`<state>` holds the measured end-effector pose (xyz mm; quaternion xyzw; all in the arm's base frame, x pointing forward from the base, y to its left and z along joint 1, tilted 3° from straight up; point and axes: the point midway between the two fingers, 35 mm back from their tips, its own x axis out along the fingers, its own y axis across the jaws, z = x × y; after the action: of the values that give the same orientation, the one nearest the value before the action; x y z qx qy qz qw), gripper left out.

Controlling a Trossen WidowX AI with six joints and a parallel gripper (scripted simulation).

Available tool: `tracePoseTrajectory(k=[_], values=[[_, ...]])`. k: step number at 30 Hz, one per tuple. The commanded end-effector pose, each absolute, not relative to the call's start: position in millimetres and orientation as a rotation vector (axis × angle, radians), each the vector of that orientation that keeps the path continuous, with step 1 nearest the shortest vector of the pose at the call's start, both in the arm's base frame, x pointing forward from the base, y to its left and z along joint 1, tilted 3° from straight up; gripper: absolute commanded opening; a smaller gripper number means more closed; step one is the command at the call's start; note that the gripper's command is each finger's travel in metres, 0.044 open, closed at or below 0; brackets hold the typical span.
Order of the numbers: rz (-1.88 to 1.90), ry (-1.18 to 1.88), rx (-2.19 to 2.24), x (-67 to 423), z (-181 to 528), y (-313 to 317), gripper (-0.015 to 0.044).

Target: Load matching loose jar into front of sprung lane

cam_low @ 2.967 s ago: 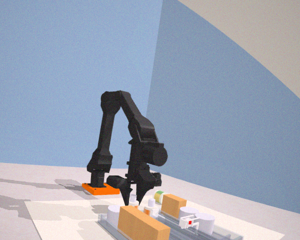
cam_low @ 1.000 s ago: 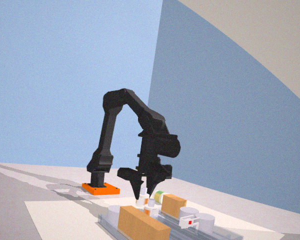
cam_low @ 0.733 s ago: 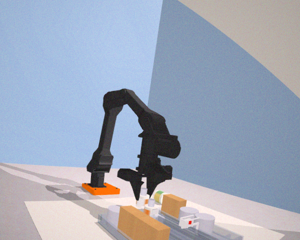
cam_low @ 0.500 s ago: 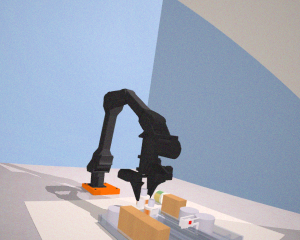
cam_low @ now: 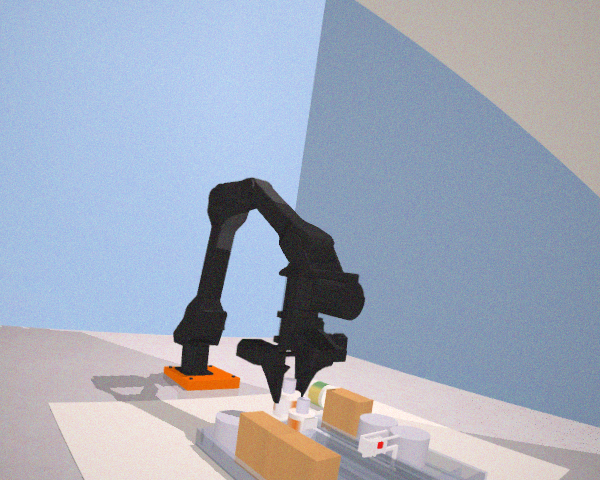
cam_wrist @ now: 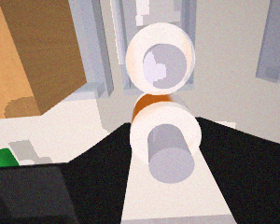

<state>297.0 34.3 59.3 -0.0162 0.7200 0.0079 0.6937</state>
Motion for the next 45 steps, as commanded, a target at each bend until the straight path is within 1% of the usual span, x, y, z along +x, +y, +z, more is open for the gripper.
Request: tracePoseTrajectory(k=[1,45], values=[[0.012,1.593,-0.036,303.1,61.0,34.0,0.0],[0.012,1.592,-0.036,321.1,61.5,34.6,0.0]])
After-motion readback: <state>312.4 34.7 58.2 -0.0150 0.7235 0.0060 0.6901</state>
